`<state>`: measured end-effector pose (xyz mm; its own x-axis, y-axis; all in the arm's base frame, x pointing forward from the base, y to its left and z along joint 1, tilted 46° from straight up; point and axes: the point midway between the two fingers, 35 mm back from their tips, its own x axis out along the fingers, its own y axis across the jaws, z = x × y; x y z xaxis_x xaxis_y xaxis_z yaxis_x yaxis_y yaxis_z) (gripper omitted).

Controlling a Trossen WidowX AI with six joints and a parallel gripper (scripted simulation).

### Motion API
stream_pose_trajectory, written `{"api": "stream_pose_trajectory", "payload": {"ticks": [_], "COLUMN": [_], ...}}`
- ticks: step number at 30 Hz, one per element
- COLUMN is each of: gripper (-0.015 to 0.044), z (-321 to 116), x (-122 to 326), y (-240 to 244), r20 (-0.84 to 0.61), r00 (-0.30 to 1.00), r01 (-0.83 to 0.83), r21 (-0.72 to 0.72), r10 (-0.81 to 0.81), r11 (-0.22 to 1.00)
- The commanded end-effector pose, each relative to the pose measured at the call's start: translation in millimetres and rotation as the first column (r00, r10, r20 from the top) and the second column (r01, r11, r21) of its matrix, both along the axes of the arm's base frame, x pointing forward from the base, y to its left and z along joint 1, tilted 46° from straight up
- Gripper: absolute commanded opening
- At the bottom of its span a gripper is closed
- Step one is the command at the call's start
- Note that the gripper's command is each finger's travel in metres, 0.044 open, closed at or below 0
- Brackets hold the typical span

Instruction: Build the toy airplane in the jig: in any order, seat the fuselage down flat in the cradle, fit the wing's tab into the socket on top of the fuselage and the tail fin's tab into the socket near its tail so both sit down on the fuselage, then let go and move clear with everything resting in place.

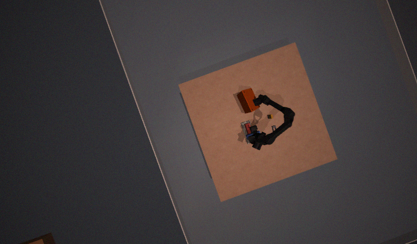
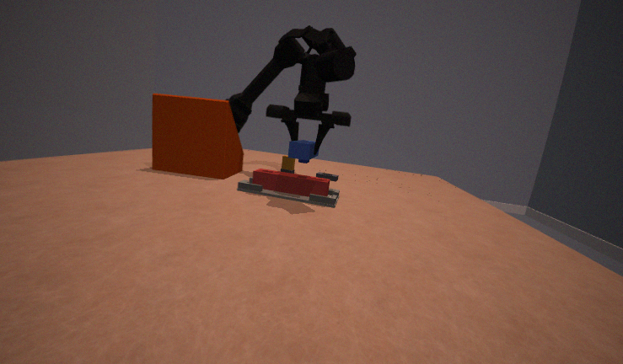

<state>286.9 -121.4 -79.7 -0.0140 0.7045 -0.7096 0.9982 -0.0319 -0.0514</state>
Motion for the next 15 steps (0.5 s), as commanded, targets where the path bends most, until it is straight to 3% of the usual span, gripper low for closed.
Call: {"api": "stream_pose_trajectory", "payload": {"ticks": [1, 15], "gripper": [0.0195, 0.0195], "z": [-4, -20], "x": [-1, -1], "y": [2, 19], "r20": [-0.005, -0.004], "r00": [1.000, 1.000], "r01": [0.000, 0.000], "r21": [-0.001, -0.001], "r10": [0.000, 0.000], "r11": [1.000, 1.000]}}
